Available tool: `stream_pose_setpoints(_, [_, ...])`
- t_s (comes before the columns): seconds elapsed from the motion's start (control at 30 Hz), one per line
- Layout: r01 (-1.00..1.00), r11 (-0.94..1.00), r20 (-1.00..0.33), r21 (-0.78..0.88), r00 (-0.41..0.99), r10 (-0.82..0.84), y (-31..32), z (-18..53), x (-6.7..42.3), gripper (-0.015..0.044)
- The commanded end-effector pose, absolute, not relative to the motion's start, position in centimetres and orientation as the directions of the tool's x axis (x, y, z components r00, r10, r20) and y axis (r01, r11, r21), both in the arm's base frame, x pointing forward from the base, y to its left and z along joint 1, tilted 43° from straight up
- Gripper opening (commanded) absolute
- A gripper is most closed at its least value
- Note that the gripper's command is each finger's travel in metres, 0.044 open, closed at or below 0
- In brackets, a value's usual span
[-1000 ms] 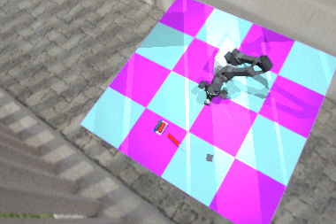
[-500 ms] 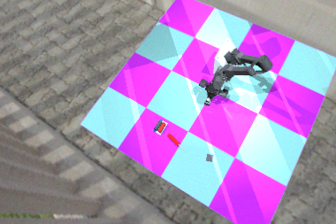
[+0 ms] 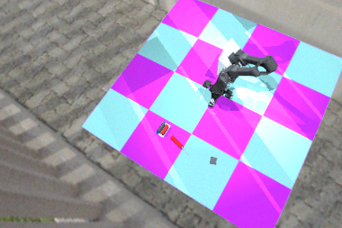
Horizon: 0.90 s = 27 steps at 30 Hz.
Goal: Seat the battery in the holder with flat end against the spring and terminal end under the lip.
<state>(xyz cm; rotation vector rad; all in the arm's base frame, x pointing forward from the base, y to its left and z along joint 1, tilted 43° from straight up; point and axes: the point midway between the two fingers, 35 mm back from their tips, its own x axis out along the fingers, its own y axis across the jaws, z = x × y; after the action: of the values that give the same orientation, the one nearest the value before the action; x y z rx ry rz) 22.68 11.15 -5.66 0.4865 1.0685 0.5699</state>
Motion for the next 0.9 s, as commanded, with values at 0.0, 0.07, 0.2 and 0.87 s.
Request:
stream_pose_setpoints(0.0, [-0.195,0.763,-0.684,0.616,0.347,0.641,11.1,-6.0,22.7,0.0079])
stream_pose_setpoints(0.07, [-0.196,0.766,-0.690,0.613,0.341,0.639,11.1,-6.1,22.8,0.0079])
stream_pose_setpoints(0.2, [-0.195,0.769,-0.699,0.609,0.327,0.636,11.0,-6.2,23.1,0.0079])
stream_pose_setpoints(0.87, [-0.201,0.776,-0.740,0.598,0.235,0.630,11.2,-6.8,23.8,0.0079])
